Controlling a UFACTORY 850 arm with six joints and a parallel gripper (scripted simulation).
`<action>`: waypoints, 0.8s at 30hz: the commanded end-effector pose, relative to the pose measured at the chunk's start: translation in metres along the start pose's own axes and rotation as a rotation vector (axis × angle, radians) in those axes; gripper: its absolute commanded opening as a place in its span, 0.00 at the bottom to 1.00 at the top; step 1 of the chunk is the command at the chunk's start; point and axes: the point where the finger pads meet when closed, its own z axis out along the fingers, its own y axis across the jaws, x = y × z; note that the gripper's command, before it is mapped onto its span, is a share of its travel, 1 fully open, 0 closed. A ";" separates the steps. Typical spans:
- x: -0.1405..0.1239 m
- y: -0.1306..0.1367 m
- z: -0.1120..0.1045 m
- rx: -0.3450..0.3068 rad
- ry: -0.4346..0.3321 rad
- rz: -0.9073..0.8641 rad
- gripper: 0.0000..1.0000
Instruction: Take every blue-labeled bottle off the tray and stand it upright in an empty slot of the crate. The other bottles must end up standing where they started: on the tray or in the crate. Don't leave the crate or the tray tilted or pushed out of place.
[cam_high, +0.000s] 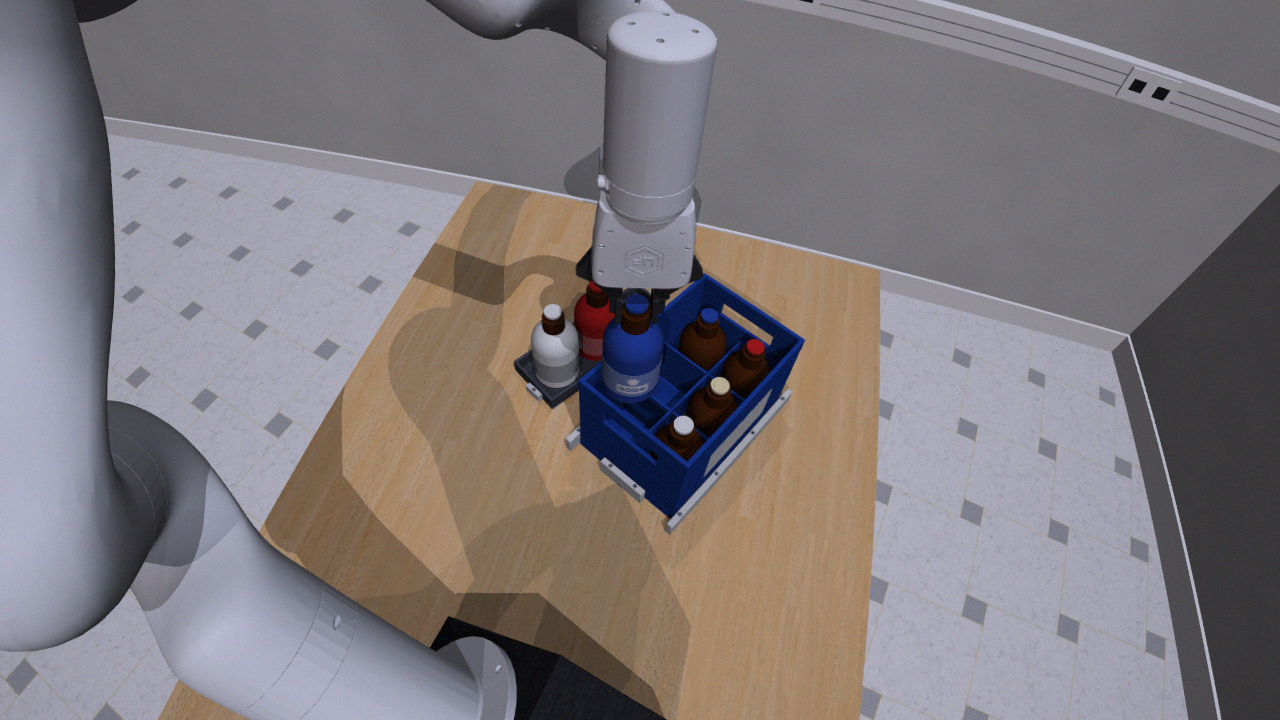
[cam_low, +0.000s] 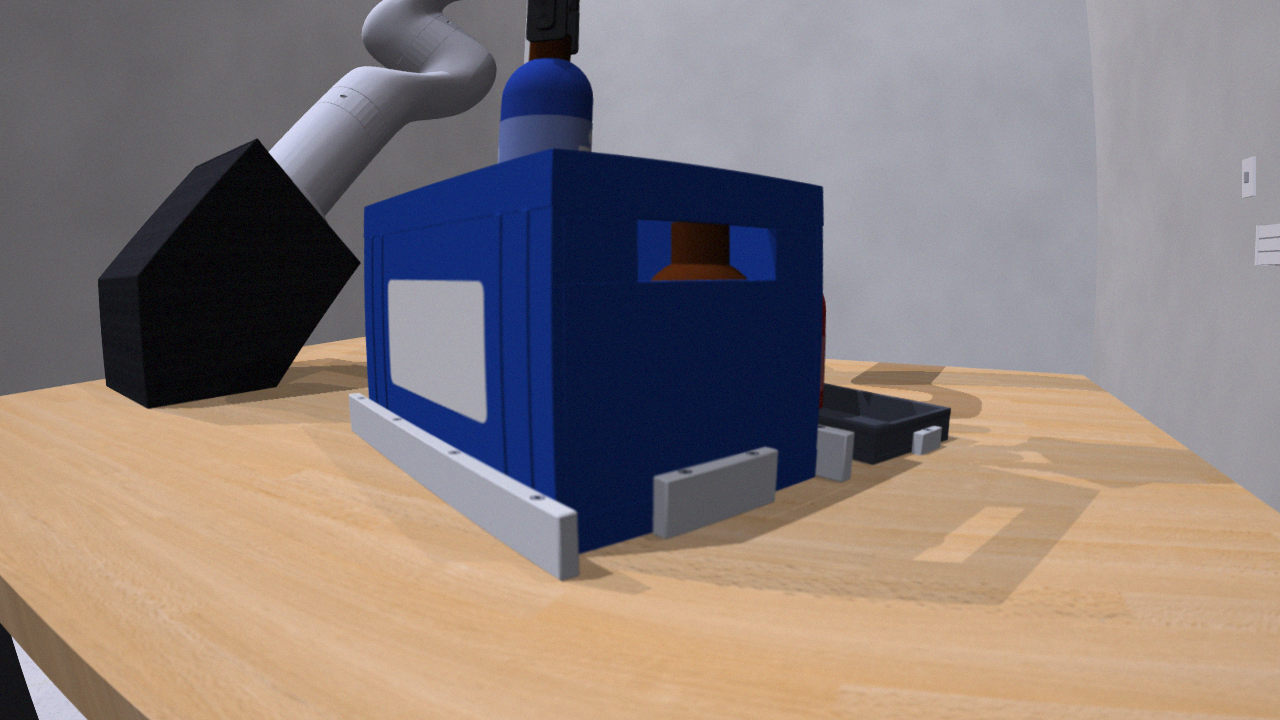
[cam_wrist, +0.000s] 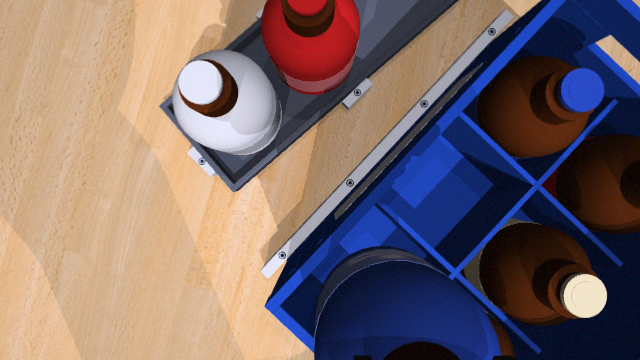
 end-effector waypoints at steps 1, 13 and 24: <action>0.001 0.001 0.003 -0.002 0.001 -0.001 0.00; 0.001 0.001 0.011 -0.002 0.001 -0.001 0.00; 0.001 0.001 0.019 -0.002 0.001 -0.001 0.00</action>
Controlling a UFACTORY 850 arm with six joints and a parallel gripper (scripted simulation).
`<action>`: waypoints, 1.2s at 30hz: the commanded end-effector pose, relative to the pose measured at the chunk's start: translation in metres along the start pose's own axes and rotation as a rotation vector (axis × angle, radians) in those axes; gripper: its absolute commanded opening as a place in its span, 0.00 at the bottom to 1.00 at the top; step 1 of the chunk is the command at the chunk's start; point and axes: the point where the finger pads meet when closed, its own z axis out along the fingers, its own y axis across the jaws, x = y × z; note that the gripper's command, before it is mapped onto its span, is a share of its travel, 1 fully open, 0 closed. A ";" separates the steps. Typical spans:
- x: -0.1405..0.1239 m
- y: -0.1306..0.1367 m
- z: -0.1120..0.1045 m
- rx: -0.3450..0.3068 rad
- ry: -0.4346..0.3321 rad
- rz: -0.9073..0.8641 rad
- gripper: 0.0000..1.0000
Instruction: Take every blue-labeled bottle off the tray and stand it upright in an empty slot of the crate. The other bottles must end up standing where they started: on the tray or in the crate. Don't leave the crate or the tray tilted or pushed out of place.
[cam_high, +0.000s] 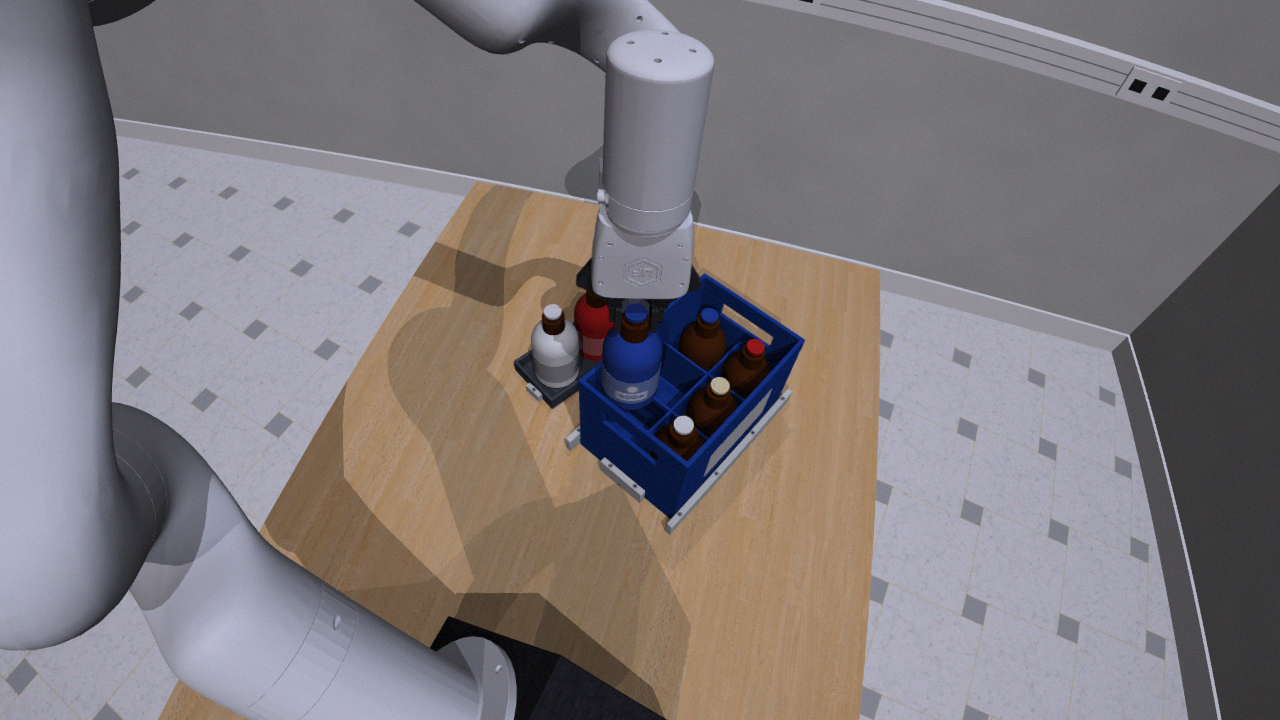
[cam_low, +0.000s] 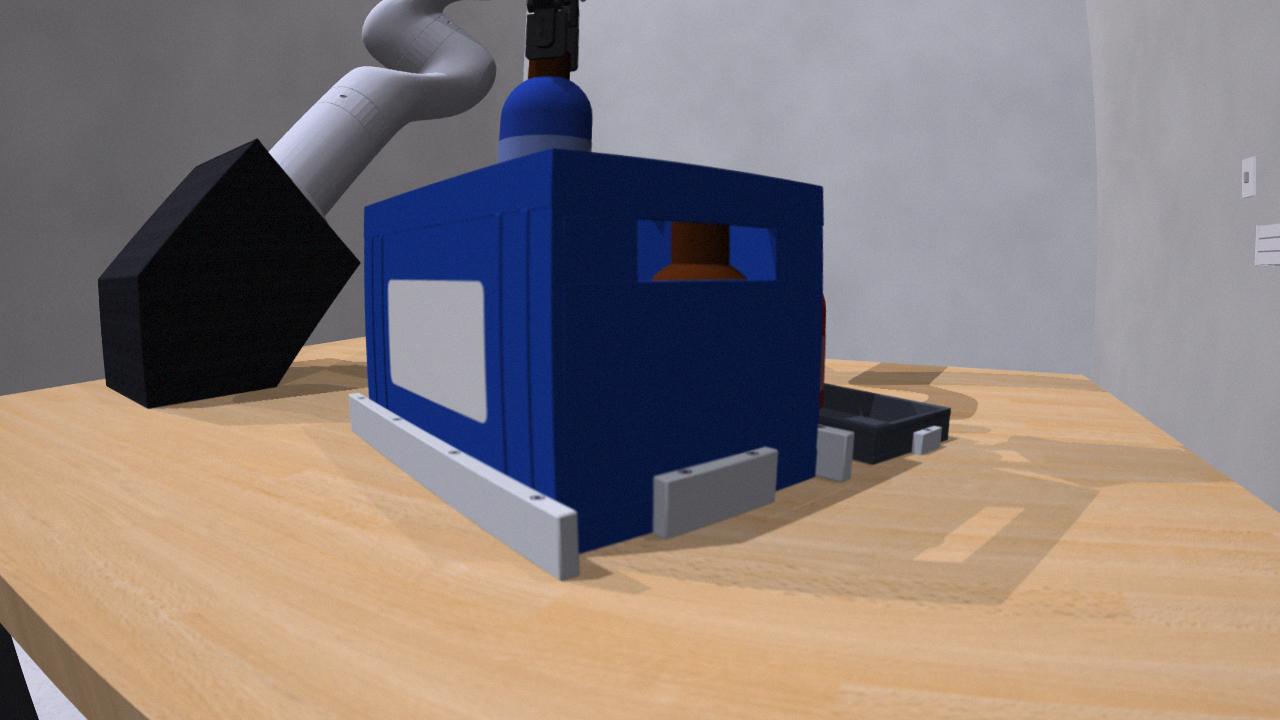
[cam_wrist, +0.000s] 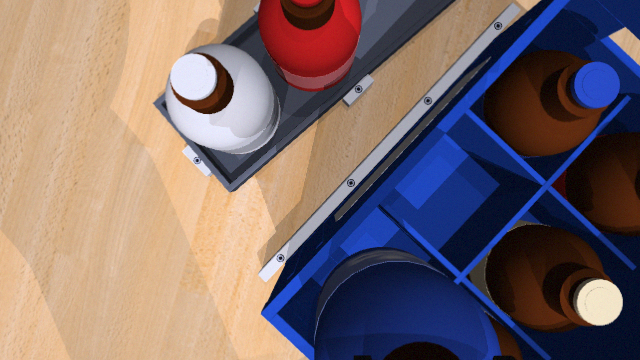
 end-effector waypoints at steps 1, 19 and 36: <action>0.001 0.001 0.004 -0.002 0.001 -0.001 0.00; 0.001 0.001 0.022 -0.002 0.001 -0.001 0.00; 0.001 0.001 0.040 -0.002 0.001 -0.001 0.00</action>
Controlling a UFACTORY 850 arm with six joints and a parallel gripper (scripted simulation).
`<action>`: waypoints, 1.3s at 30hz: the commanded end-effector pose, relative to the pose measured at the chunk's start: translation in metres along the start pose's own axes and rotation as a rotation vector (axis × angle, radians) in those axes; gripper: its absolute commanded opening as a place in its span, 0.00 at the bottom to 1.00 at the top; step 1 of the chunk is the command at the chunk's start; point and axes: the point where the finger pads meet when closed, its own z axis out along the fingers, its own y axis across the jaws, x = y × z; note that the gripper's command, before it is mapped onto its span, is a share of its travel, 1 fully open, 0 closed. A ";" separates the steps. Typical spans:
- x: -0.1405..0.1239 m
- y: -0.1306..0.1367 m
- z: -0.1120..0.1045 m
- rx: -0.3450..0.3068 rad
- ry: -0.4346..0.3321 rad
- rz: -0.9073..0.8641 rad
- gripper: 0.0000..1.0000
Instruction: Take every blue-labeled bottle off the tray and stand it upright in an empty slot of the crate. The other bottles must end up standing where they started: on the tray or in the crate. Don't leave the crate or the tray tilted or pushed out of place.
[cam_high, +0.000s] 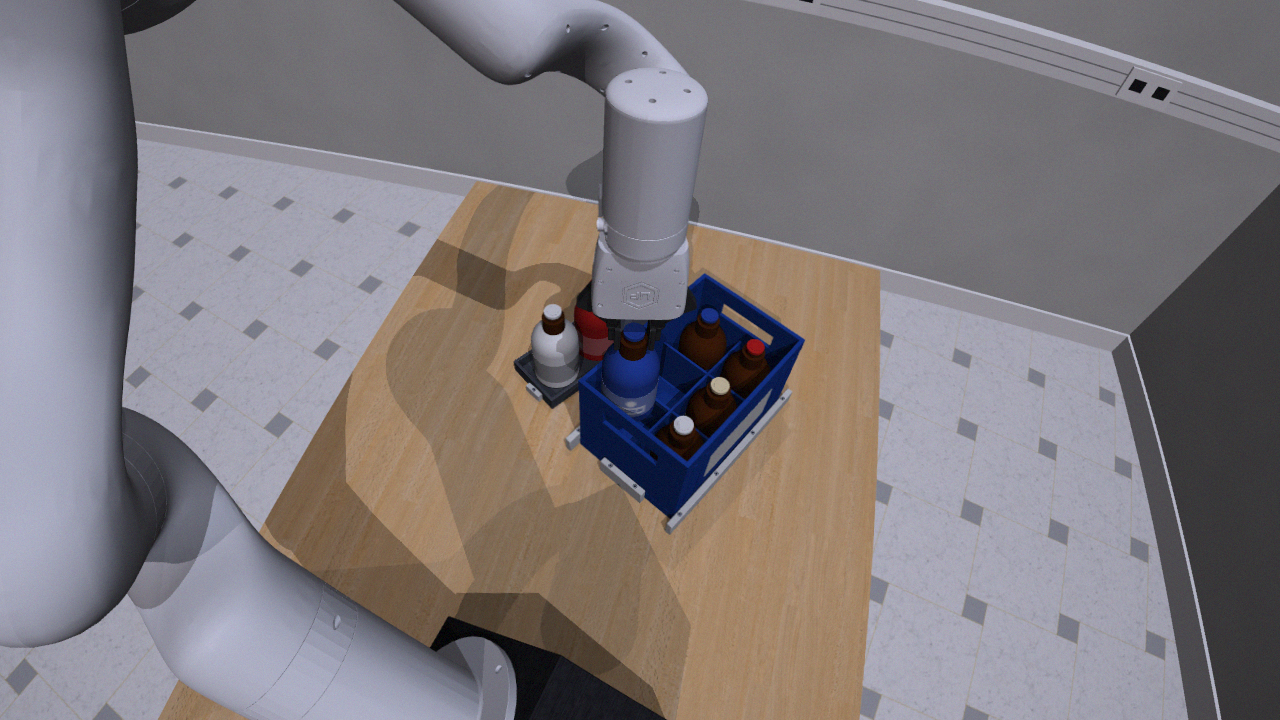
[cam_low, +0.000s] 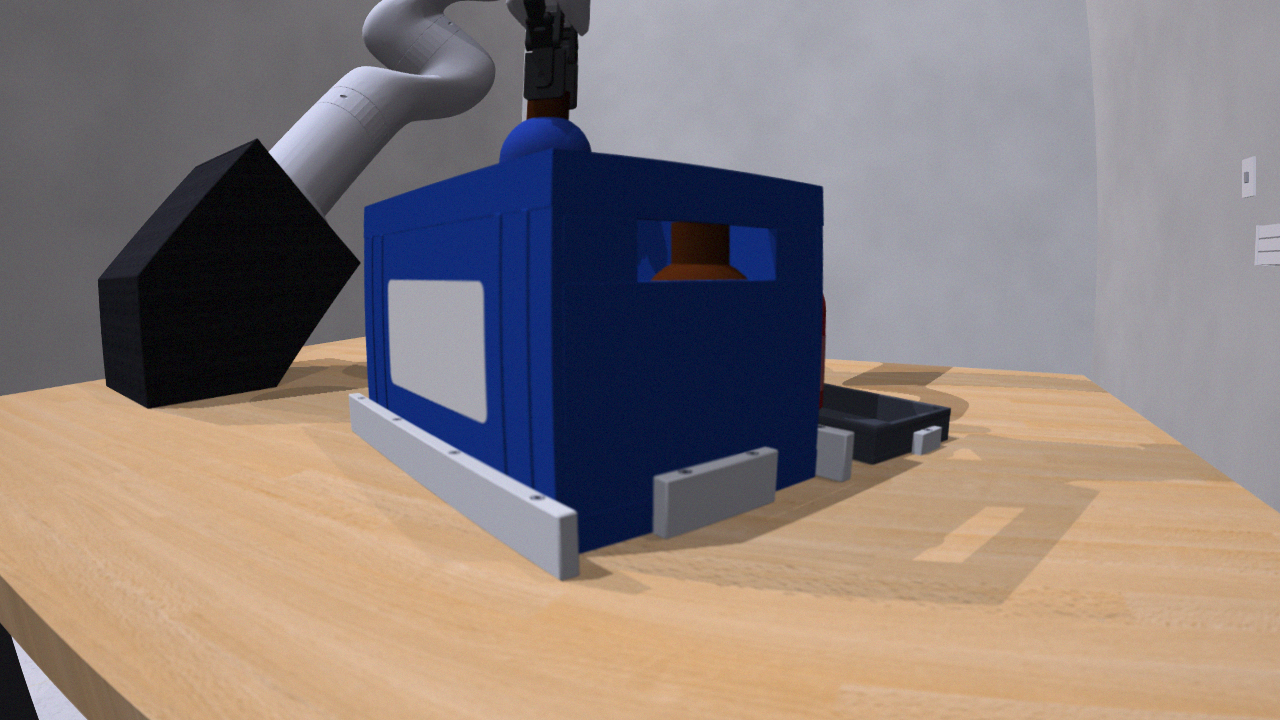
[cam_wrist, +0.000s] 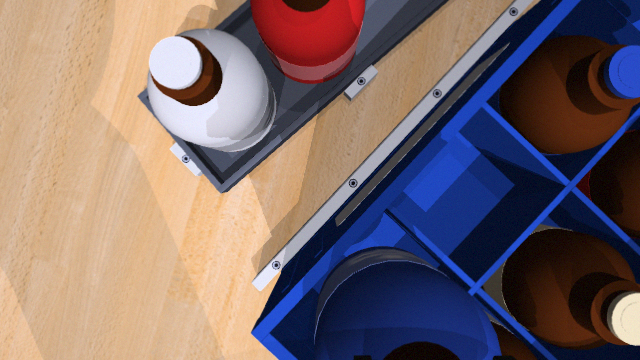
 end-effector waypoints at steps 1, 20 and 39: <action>0.001 0.001 0.006 -0.001 0.001 -0.001 0.00; 0.001 0.001 0.027 -0.001 0.001 -0.001 0.00; 0.001 0.001 0.047 -0.001 0.001 -0.001 0.00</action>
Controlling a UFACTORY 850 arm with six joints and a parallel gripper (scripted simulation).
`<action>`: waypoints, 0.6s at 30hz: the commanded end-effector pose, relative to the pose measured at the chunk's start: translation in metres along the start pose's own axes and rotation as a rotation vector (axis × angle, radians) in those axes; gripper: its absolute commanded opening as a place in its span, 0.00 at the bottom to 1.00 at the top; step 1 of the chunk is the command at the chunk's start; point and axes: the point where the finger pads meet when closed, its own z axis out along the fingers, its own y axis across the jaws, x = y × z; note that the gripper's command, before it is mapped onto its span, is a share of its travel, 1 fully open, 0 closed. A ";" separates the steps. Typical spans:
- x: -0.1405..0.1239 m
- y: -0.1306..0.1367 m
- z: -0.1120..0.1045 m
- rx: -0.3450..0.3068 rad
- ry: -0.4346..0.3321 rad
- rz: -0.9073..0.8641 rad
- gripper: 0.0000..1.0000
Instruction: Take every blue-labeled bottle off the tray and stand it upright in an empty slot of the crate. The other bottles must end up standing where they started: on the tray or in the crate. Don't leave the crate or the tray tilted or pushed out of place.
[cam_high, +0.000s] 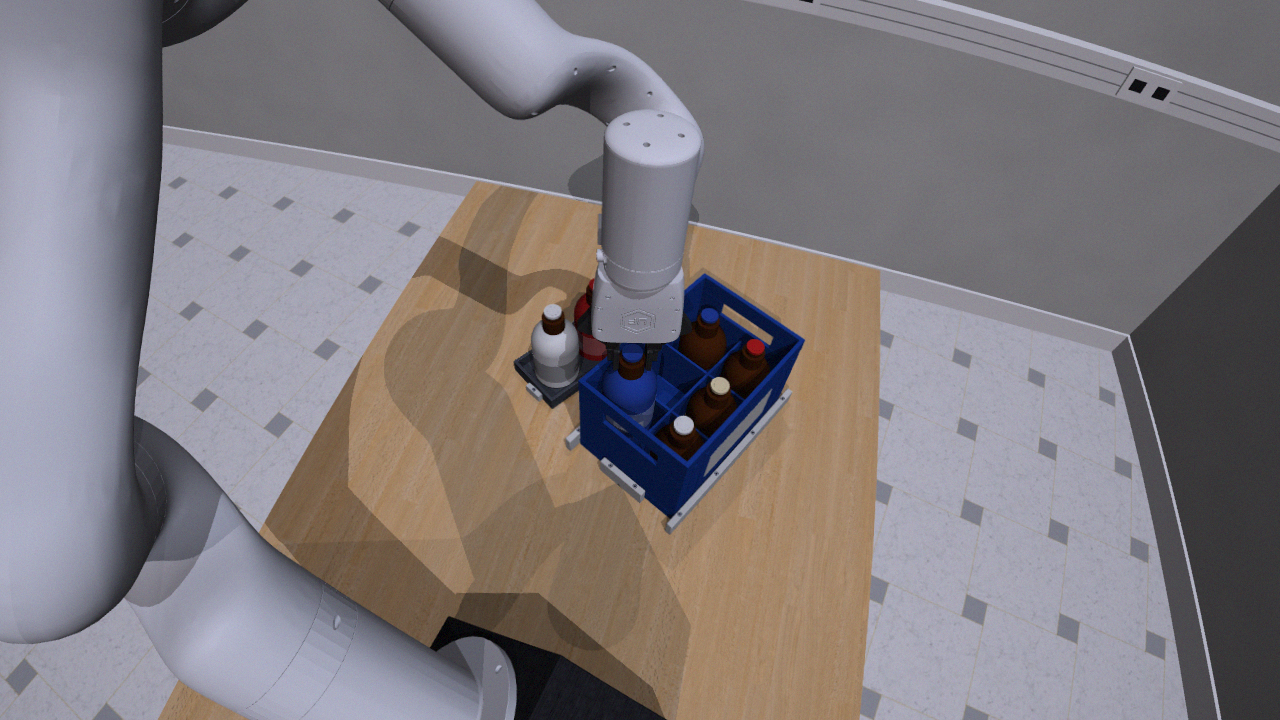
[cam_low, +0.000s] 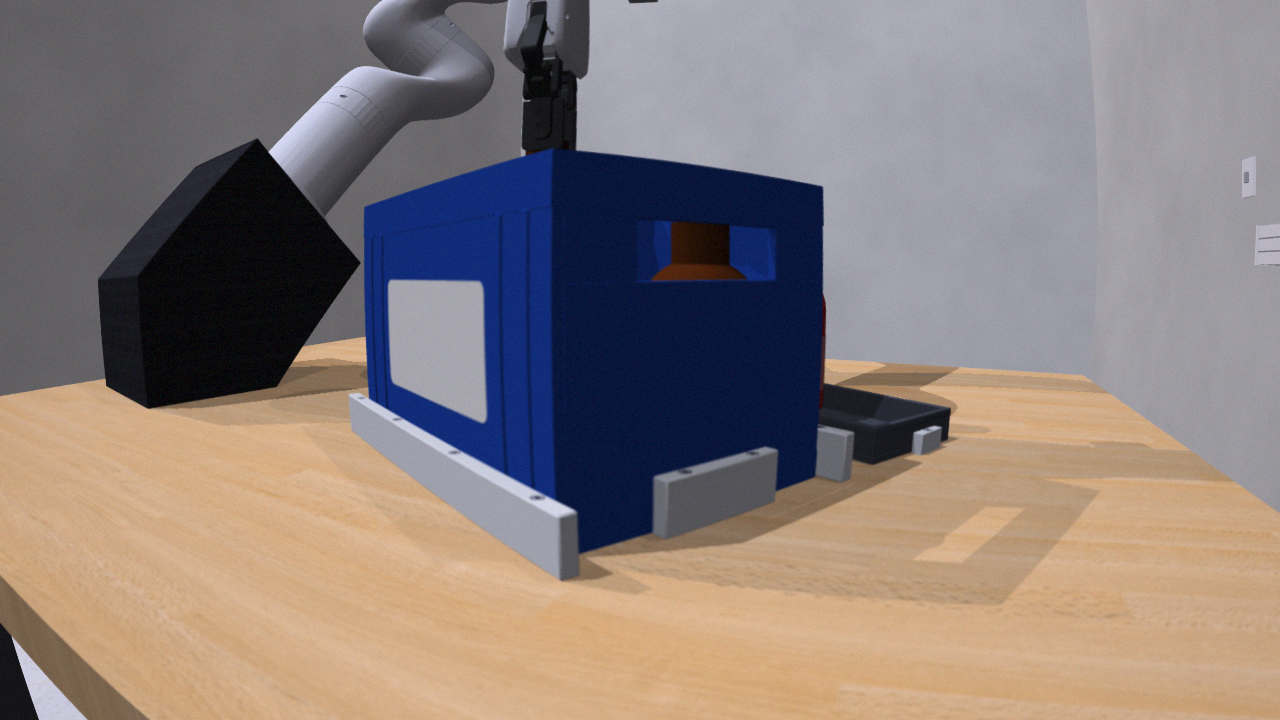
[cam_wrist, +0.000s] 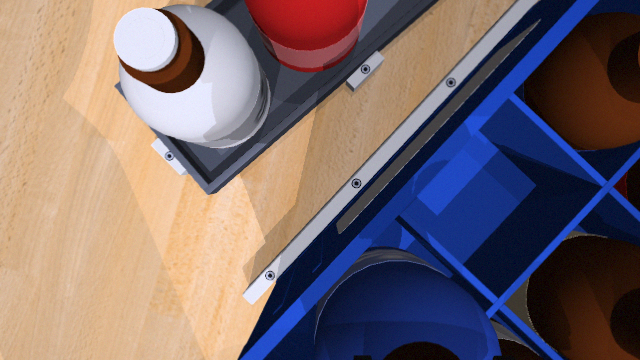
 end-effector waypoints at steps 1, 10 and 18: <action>0.001 0.001 0.006 -0.002 0.002 -0.001 0.00; 0.001 0.001 0.014 -0.001 0.002 -0.001 0.00; 0.001 0.001 0.022 -0.001 0.002 -0.001 0.00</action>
